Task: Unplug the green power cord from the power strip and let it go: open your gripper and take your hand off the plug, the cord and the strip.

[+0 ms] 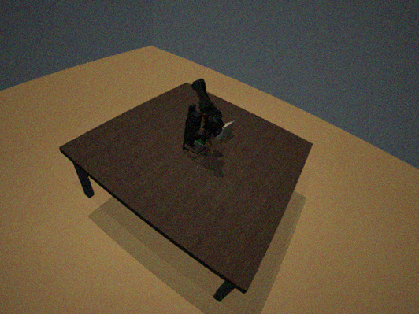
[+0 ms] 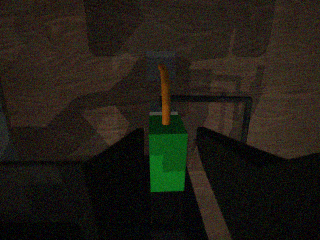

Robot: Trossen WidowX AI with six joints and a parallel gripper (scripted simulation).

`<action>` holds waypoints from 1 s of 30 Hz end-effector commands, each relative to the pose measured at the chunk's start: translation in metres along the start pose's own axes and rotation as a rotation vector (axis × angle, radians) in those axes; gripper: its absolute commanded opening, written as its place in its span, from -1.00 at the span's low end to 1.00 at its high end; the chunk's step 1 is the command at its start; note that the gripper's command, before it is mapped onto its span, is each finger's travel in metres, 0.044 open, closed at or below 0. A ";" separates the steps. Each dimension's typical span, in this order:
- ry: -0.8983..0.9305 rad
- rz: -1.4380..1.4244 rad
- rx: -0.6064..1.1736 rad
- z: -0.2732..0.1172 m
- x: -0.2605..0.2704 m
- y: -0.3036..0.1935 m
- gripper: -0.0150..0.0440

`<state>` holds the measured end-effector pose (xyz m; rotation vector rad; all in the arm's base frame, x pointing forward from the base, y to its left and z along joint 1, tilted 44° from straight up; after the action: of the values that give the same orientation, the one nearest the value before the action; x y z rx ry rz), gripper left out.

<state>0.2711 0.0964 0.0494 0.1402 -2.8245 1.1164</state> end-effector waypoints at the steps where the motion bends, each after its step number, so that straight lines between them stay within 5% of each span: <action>1: -0.001 -0.005 0.004 0.000 0.002 -0.008 0.05; 19: -0.001 -0.005 0.005 0.012 0.003 -0.012 0.05; 23: 0.002 0.000 0.002 0.010 0.003 -0.011 -0.31; 30: 0.002 0.000 0.002 0.010 0.003 -0.011 -0.46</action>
<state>0.2686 0.0812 0.0501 0.1393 -2.8229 1.1189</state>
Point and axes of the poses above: the point midway between the two fingers, 35 mm back from their tips, its own z axis out along the fingers, its own x axis across the jaws, y = z × x, the point moved 3 cm from there along -z, back along the fingers, and after that the axes turned 11 degrees about -z, right-handed, at the moved point
